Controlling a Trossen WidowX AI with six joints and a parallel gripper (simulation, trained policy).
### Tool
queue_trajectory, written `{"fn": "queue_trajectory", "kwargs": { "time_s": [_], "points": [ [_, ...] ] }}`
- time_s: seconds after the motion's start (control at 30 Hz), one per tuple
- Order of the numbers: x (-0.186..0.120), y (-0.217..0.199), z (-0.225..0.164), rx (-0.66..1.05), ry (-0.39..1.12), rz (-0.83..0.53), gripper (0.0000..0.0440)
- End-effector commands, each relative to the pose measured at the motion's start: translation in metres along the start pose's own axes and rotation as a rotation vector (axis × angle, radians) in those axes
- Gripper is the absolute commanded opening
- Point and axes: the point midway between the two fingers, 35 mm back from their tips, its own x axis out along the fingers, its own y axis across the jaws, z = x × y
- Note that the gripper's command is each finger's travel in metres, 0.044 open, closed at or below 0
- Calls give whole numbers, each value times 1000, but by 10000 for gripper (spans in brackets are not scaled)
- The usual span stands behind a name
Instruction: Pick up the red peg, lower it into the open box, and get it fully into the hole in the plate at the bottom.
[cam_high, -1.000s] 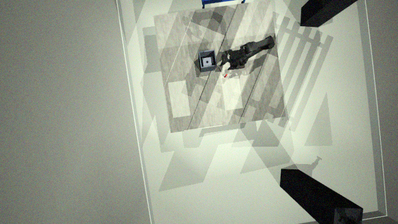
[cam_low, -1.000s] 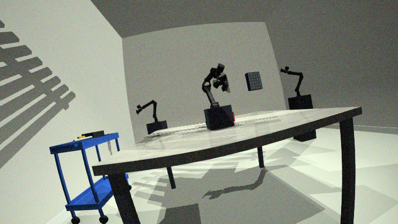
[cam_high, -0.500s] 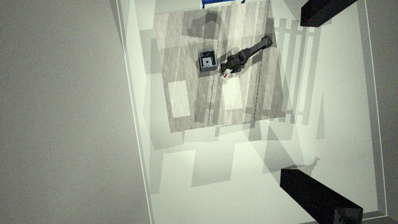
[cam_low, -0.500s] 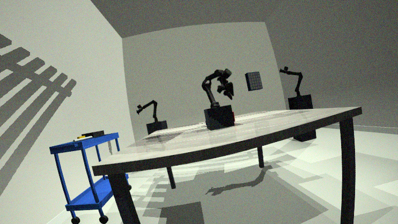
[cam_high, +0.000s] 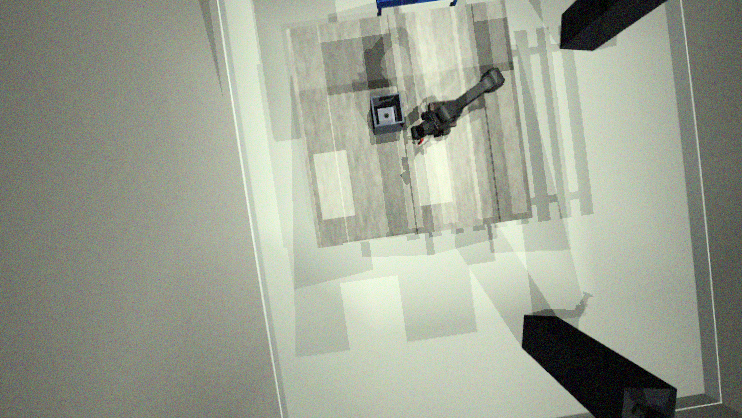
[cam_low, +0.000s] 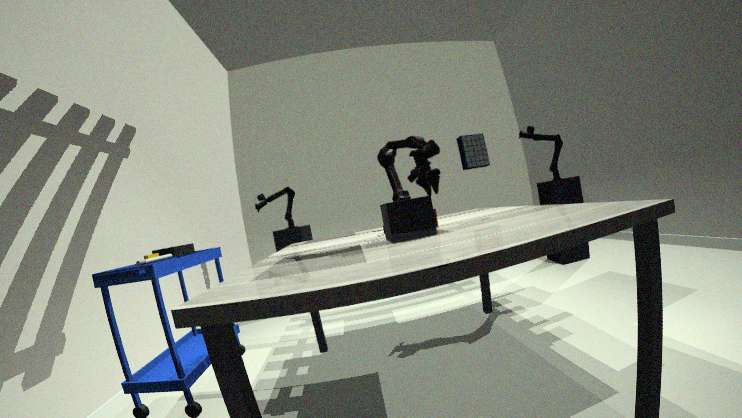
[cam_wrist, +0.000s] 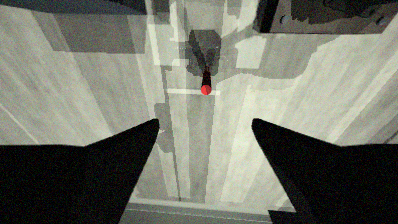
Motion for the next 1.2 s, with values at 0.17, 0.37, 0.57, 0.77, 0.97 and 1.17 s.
{"fn": "queue_trajectory", "kwargs": {
  "time_s": [0.17,0.37,0.57,0.77,0.97,1.17],
  "points": [
    [26,-11,5,-56,-42,-85,432],
    [45,-14,10,-74,-69,-109,431],
    [63,-15,14,-84,-87,-122,431],
    [82,-16,18,-85,-102,-126,431],
    [97,-16,20,-82,-113,-124,417],
    [109,-12,20,-89,-117,-112,293]
  ]
}}
